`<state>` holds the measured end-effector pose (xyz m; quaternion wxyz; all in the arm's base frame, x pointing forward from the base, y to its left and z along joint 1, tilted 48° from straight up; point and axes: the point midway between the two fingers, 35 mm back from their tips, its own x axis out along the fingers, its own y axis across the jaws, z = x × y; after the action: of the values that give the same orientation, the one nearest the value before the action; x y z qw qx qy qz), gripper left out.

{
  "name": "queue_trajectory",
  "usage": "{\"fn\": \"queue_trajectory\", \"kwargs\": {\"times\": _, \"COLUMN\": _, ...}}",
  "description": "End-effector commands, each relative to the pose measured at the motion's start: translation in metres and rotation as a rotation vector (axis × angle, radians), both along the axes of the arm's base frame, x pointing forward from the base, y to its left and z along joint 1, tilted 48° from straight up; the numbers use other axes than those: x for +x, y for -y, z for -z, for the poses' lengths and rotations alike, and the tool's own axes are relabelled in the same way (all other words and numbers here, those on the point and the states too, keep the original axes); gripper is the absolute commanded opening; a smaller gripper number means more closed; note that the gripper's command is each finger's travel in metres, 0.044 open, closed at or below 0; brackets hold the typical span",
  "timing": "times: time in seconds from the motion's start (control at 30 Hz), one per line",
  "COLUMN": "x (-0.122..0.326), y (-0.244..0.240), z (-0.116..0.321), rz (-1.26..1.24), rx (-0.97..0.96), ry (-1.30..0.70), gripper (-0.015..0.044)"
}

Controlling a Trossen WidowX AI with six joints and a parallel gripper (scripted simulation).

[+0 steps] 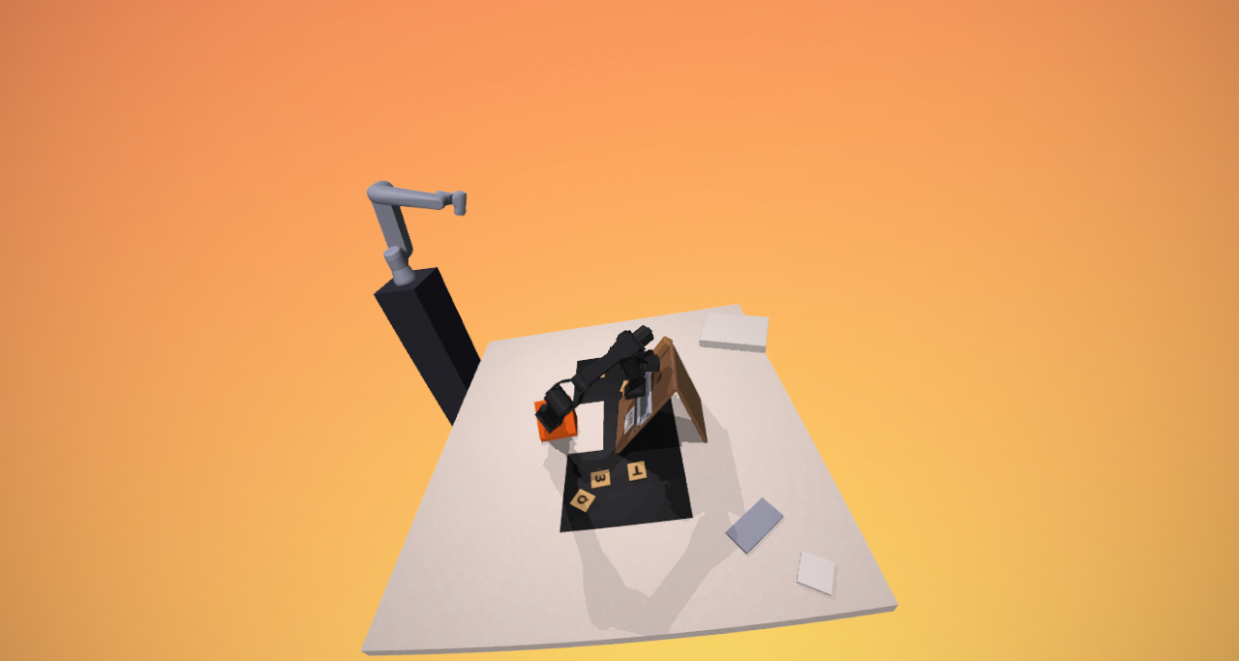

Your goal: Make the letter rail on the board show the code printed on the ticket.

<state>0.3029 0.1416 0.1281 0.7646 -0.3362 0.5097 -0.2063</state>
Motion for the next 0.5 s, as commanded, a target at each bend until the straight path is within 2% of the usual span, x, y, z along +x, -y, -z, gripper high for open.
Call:
{"fn": "queue_trajectory", "kwargs": {"times": 0.0, "x": -0.0007, "y": -0.0022, "z": 0.0009, "rz": -0.001, "rx": 0.000, "ry": 0.005, "gripper": 0.0000}}
{"fn": "queue_trajectory", "kwargs": {"times": 0.47, "x": -0.0006, "y": -0.0057, "z": 0.0040, "rz": -0.001, "rx": 0.000, "ry": 0.005, "gripper": 0.0000}}
